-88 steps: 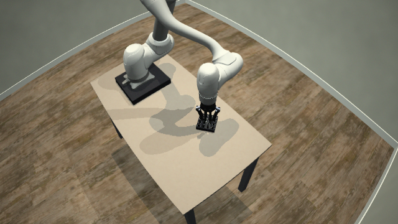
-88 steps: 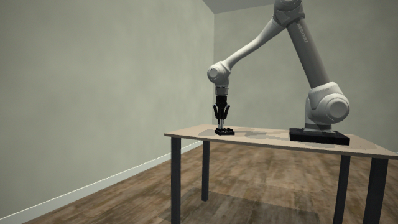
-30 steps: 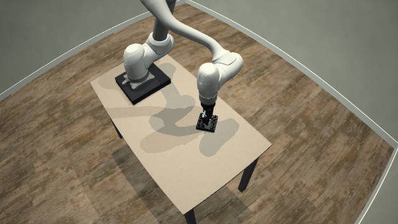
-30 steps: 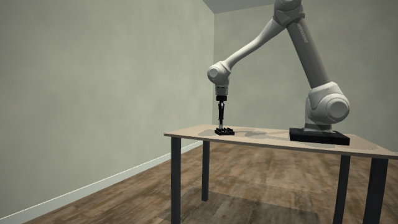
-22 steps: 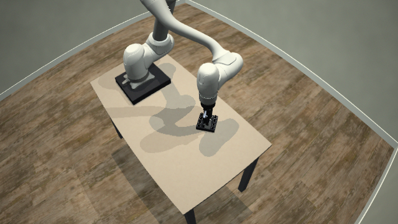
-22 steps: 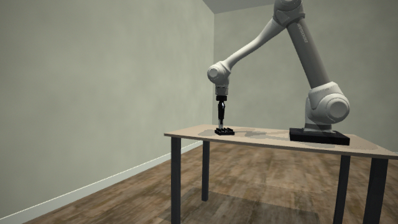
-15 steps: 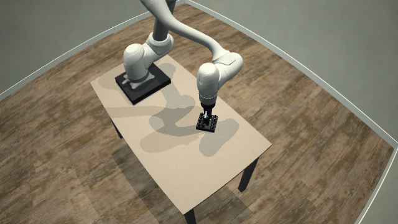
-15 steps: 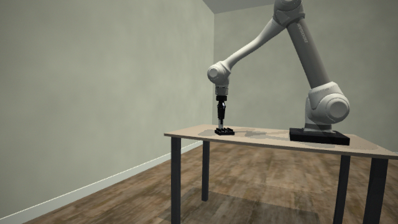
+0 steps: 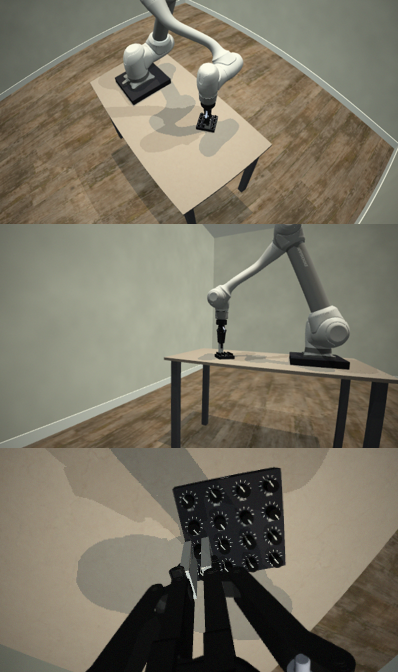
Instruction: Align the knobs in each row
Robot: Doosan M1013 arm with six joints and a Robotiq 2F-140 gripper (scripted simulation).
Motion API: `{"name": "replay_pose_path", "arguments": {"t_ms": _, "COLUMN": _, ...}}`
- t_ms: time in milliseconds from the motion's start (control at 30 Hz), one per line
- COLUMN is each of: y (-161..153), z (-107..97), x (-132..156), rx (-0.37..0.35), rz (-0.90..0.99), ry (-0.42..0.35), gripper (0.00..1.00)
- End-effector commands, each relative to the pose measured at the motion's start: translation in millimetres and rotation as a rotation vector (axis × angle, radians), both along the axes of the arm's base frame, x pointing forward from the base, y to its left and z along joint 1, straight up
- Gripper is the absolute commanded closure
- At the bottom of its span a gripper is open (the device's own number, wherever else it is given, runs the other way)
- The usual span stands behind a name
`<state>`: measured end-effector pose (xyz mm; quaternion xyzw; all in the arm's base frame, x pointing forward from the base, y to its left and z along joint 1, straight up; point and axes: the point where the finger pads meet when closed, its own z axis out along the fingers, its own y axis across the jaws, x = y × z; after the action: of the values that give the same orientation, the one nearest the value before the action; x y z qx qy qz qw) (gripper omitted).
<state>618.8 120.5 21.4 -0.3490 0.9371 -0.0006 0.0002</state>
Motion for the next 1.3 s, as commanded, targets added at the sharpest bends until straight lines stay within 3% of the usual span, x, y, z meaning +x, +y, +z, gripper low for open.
{"name": "replay_pose_path", "arguments": {"t_ms": 0, "y": 0.0, "z": 0.1, "x": 0.0, "rx": 0.0, "rz": 0.003, "ry": 0.0, "gripper": 0.95}}
{"name": "replay_pose_path", "arguments": {"t_ms": 533, "y": 0.0, "z": 0.1, "x": 0.0, "rx": 0.0, "rz": 0.004, "ry": 0.0, "gripper": 0.95}}
{"name": "replay_pose_path", "arguments": {"t_ms": 567, "y": 0.0, "z": 0.1, "x": 0.0, "rx": 0.0, "rz": 0.004, "ry": 0.0, "gripper": 0.88}}
{"name": "replay_pose_path", "arguments": {"t_ms": 1267, "y": 0.0, "z": 0.3, "x": 0.0, "rx": 0.0, "rz": 0.004, "ry": 0.0, "gripper": 0.88}}
